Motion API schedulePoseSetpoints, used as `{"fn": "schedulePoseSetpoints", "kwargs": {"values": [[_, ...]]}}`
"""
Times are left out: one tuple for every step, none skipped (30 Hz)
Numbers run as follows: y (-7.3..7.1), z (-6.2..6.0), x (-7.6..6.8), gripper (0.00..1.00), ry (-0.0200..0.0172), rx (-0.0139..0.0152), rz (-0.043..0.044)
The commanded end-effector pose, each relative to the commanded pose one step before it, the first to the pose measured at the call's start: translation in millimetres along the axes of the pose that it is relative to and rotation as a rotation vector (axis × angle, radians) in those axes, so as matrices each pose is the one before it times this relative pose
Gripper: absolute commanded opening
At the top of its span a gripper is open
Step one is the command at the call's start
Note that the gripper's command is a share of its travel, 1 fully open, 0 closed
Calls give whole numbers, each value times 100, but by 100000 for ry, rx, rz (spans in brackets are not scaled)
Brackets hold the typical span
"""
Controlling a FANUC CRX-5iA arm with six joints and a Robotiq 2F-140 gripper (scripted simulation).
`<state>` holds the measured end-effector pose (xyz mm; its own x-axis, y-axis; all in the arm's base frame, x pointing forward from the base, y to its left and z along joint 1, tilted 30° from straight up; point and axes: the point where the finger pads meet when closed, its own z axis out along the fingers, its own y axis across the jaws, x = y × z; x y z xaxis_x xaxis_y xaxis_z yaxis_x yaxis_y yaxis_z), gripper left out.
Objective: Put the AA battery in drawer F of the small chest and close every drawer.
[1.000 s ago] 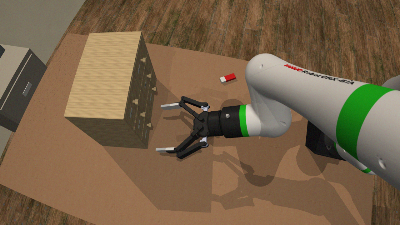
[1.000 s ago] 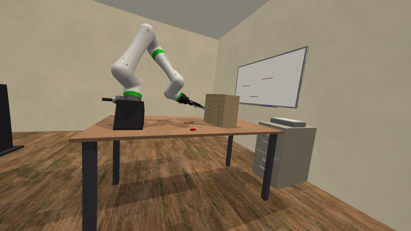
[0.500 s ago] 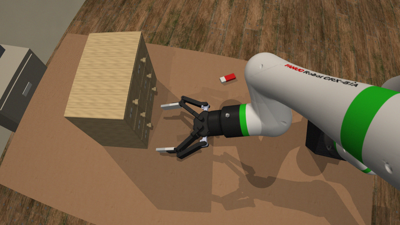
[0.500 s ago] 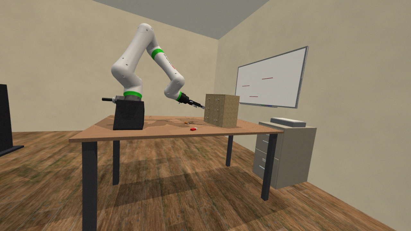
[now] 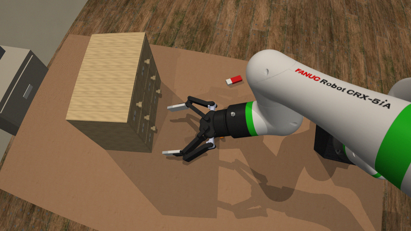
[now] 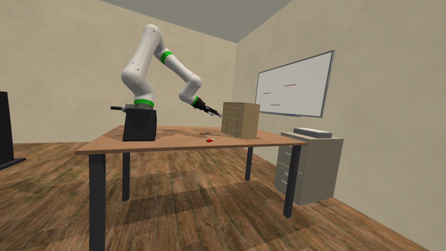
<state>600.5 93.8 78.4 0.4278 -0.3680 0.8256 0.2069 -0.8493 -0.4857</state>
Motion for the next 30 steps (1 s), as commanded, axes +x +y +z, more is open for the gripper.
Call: {"fn": "schedulePoseSetpoints", "kwargs": {"values": [[-84,-486,112,100,-5324,299,262],[-14,-148,23,100,-1366,42,14],[27,-163,70,100,-1336,-85,-24],[15,-166,55,100,-1384,-47,-13],[-32,-157,-7,100,-1505,105,29],[8,-170,44,100,-1460,-27,-6],[43,-183,96,100,-1407,-144,-36],[-38,-169,-27,100,-1634,136,31],[0,-182,27,100,-1580,2,2],[36,-195,87,100,-1508,-133,-26],[-27,-187,-20,100,-1739,111,18],[0,0,0,100,0,0,0],[0,0,0,100,0,0,0],[0,-198,22,100,-1705,0,1],[27,-210,70,100,-1653,-115,-16],[-24,-208,-22,100,-1903,113,9],[8,-221,26,100,-1851,-37,-1],[4,-230,24,100,-1934,-16,-5],[-8,-238,-5,100,-2084,42,0],[19,-254,28,100,-2063,-98,3],[-19,-264,-19,100,-2356,96,-8],[21,-284,6,100,-2324,-107,12],[-21,-302,-26,100,-2680,99,-16],[13,-327,-21,100,-2733,-67,12],[-8,-354,-43,100,-3090,39,-8],[-3,-384,-55,100,-3342,9,-3],[9,-421,-76,100,-3611,-42,13],[7,-457,-101,100,-3960,-29,10],[0,0,0,100,0,0,0],[0,0,0,100,0,0,0]]}}
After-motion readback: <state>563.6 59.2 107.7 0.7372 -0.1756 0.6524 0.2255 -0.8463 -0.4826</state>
